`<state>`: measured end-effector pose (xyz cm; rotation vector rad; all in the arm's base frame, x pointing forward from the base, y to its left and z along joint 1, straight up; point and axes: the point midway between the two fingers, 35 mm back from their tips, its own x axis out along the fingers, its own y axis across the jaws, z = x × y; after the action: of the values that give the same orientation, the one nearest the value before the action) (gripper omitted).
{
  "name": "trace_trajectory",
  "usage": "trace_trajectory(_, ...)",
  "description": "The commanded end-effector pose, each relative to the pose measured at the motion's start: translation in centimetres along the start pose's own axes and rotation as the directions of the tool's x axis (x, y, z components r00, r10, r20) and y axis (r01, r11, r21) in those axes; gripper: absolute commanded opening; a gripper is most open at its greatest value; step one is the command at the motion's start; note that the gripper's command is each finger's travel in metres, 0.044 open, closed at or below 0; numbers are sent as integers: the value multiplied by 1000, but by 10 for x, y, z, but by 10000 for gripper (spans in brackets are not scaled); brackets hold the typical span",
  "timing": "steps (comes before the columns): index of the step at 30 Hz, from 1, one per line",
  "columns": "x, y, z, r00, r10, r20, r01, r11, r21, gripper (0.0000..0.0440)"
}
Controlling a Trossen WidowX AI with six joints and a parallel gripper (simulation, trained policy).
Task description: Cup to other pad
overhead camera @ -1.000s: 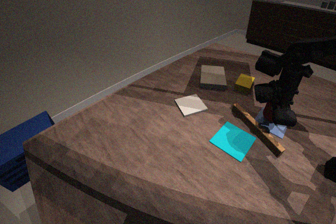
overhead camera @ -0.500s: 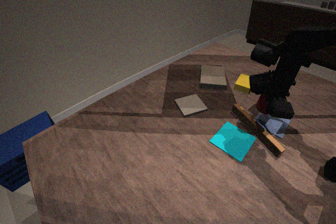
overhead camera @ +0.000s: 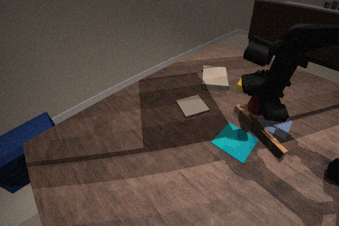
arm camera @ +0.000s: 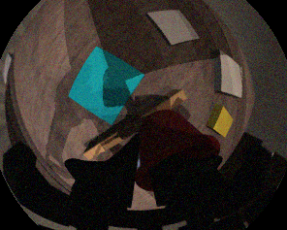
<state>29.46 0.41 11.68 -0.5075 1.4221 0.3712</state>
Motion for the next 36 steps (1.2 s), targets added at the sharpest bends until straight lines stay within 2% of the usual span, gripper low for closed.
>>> trace_trajectory(1, -2, 4, 11, 1000, -5, 24, 5, 1000, -11, 0)
trace_trajectory(24, 17, 64, 61, 996, 5, 85, 4, 994, -113, 0)
trace_trajectory(36, 48, 83, 61, 997, -7, 75, 16, 993, -120, 16)
